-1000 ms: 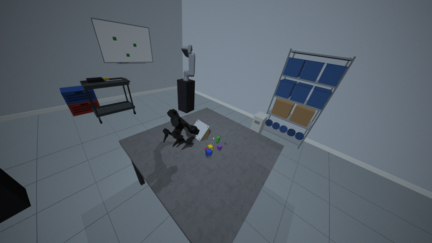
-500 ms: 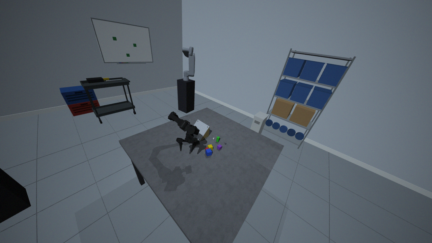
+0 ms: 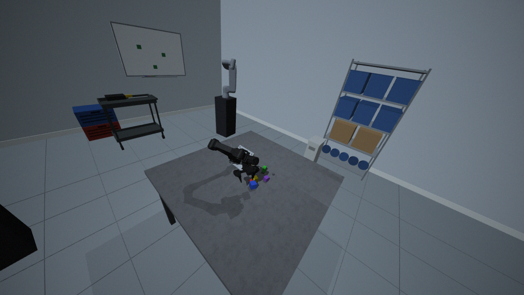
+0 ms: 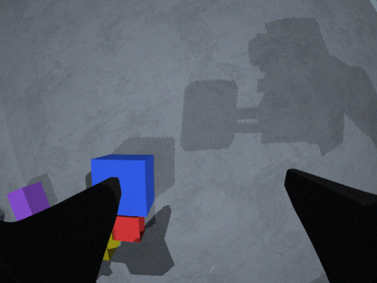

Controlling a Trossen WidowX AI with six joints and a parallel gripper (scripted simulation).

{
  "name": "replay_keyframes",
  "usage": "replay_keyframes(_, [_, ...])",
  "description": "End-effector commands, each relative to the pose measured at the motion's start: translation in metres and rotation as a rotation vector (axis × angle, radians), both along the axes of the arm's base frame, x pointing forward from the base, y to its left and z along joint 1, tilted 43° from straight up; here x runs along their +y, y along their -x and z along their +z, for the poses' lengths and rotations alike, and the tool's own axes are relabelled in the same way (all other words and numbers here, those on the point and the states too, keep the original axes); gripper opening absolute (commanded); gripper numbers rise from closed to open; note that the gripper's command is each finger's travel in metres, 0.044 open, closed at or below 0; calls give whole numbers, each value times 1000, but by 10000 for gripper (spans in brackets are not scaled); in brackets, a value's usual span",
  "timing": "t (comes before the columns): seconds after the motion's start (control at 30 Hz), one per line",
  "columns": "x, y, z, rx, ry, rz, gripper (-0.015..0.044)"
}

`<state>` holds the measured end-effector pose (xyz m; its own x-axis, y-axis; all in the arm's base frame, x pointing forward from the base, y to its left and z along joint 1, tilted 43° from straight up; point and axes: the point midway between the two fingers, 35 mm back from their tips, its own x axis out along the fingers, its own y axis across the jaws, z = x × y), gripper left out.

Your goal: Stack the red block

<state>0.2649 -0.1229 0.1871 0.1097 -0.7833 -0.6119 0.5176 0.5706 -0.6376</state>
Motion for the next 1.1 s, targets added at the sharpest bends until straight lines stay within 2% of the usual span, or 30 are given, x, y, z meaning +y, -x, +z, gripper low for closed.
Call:
replay_keyframes(0.0, [20, -1, -28, 35, -77, -49, 440])
replay_keyframes(0.3, [58, 14, -75, 136, -163, -210, 440])
replay_keyframes(0.5, [54, 14, -77, 136, -163, -210, 440])
replay_keyframes(0.73, [29, 18, -102, 135, -162, -210, 440])
replay_keyframes(1.07, [22, 19, -108, 135, -161, -210, 440])
